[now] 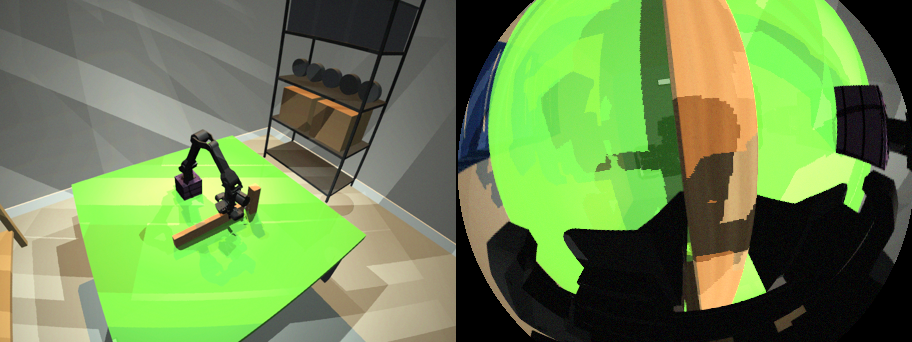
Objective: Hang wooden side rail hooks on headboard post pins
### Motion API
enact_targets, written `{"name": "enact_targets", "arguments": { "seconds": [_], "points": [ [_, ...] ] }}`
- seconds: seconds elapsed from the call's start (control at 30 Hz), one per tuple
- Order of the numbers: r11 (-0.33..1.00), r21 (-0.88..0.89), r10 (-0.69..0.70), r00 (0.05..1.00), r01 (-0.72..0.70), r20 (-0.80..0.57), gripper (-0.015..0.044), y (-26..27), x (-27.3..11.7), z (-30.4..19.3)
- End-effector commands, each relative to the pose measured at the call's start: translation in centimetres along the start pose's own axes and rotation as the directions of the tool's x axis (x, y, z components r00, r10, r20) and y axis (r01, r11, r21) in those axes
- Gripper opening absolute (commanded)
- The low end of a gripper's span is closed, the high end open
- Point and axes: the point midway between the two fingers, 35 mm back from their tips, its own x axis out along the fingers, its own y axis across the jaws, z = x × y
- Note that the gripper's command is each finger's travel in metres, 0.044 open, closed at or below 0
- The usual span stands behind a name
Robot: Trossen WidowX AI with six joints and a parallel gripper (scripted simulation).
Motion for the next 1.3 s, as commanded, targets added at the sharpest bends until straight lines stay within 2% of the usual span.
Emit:
{"name": "enact_targets", "arguments": {
  "seconds": [0.0,1.27],
  "points": [
    [1.000,0.002,0.015,1.000,-0.015,0.000,0.0000,0.33,-0.58,-0.07],
    [1.000,0.002,0.016,1.000,-0.016,-0.001,0.0000,0.55,-0.65,-0.29]
  ]
}}
